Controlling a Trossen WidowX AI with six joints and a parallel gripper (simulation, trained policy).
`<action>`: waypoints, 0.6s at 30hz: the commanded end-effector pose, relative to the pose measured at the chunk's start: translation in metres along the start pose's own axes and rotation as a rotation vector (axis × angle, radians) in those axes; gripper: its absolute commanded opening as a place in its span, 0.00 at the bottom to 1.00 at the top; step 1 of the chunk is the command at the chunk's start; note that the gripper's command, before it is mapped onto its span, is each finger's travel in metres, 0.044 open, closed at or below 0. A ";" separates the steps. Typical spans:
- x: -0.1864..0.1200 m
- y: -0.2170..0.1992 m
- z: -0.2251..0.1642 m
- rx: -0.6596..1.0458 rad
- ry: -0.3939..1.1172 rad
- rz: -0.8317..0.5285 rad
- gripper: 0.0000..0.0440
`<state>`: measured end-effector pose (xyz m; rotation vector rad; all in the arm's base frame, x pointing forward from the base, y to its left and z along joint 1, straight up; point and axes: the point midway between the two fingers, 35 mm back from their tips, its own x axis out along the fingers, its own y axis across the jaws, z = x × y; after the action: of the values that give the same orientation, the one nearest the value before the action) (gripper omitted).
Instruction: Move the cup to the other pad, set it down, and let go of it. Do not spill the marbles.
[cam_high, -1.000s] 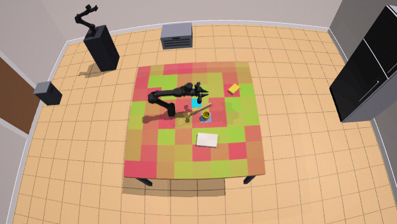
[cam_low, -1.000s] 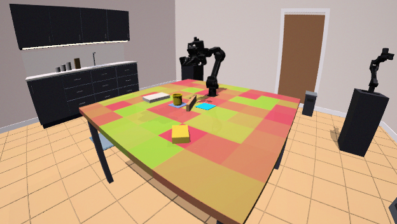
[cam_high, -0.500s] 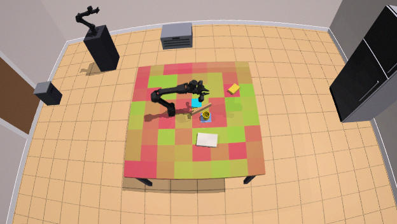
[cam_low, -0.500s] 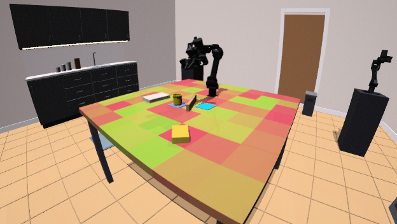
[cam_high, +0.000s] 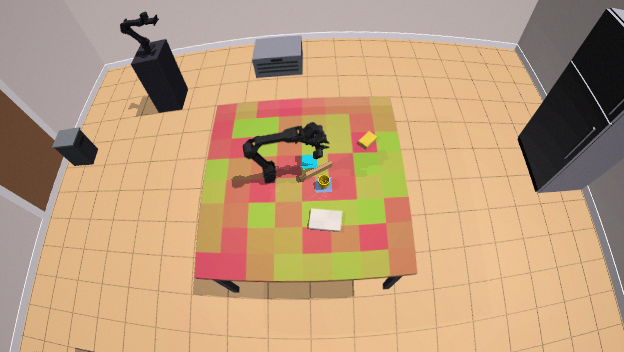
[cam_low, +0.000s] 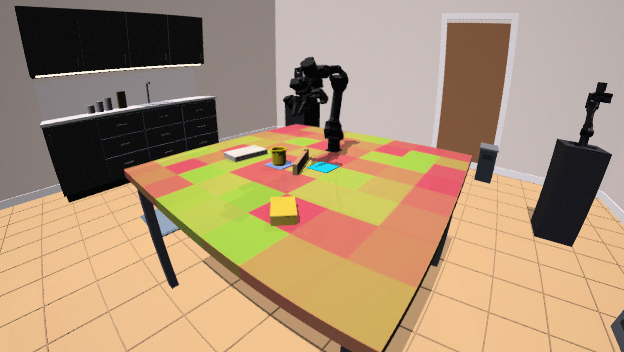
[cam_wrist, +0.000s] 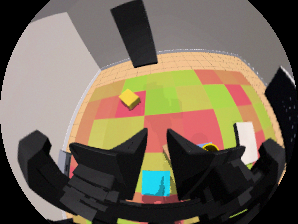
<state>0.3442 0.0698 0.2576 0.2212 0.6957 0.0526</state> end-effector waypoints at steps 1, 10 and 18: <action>0.003 0.001 0.000 0.016 0.050 -0.020 0.27; 0.013 0.000 -0.009 0.025 0.180 -0.068 0.28; 0.020 -0.005 -0.017 0.016 0.292 -0.117 0.31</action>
<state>0.3472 0.0721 0.2321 0.1997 0.9630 -0.0165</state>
